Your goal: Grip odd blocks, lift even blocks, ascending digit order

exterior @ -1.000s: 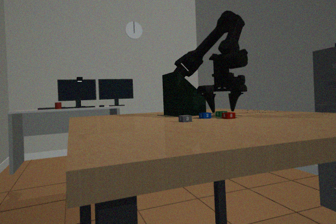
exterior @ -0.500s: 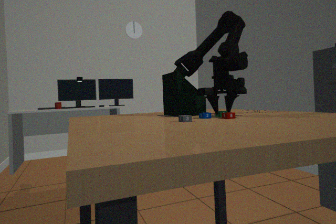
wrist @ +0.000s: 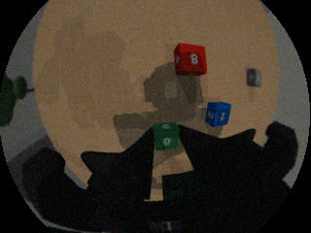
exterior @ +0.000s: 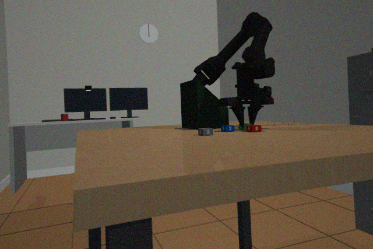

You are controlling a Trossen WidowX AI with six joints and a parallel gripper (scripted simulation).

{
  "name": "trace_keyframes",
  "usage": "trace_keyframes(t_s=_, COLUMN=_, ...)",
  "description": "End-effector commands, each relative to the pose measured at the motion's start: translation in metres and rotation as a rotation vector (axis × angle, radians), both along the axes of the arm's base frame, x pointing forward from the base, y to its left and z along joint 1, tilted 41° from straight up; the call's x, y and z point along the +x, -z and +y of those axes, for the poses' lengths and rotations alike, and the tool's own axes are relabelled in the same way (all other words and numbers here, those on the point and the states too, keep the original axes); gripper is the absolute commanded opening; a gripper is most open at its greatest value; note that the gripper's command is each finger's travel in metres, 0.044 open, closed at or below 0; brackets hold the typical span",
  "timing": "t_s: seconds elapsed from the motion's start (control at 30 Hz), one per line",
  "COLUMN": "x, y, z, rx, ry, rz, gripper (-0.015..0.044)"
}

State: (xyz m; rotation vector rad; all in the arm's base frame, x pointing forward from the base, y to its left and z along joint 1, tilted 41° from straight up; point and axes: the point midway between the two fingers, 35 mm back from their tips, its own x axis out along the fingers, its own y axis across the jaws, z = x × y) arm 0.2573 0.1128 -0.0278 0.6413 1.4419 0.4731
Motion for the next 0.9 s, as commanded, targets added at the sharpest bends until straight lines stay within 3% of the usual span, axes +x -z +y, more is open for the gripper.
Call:
trace_keyframes(t_s=0.0, x=0.0, y=0.0, z=0.0, rx=-0.002, ry=0.005, rz=0.004, gripper=0.012)
trace_keyframes(t_s=0.87, x=-0.001, y=-0.011, z=-0.01, rx=-0.002, ry=0.005, rz=0.004, gripper=0.012)
